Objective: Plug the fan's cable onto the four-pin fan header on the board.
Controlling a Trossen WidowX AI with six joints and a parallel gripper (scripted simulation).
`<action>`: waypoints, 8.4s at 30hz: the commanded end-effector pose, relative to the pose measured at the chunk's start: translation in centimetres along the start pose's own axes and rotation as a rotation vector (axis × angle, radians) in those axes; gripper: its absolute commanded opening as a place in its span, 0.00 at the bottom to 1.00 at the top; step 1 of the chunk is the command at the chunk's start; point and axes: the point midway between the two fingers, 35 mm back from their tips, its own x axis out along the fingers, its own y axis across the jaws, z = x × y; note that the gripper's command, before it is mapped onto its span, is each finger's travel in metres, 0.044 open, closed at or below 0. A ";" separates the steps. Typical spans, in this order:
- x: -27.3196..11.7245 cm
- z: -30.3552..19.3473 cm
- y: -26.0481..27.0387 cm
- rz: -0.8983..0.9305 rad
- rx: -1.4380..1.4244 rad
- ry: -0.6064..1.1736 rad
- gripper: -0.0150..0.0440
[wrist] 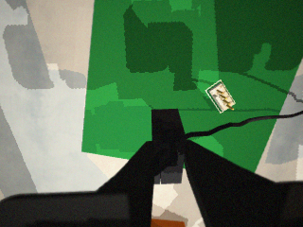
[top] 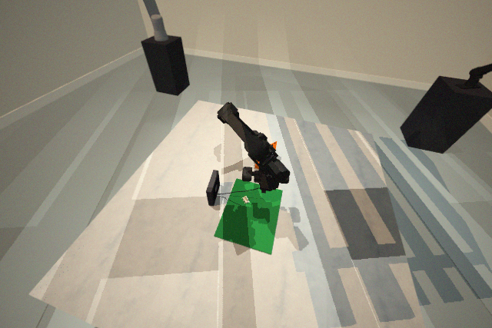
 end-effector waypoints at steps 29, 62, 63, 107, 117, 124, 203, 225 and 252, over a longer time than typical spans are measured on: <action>1.1 -0.1 0.4 0.095 -0.581 0.011 0.25; 4.2 -1.0 1.0 0.497 -0.515 -0.324 0.25; 4.2 -1.0 1.0 0.505 -0.513 -0.338 0.25; 3.5 -1.6 -1.1 0.512 -0.498 -1.099 0.25; 2.9 -2.4 -1.8 0.412 -0.515 -1.276 0.25; 2.6 -2.4 -1.9 0.400 -0.515 -1.288 0.25; 6.8 -3.1 -3.1 0.410 -0.524 -1.276 0.25; 8.8 -3.2 -3.2 0.410 -0.524 -1.275 0.25; 11.4 -3.6 -3.0 0.411 -0.525 -1.274 0.25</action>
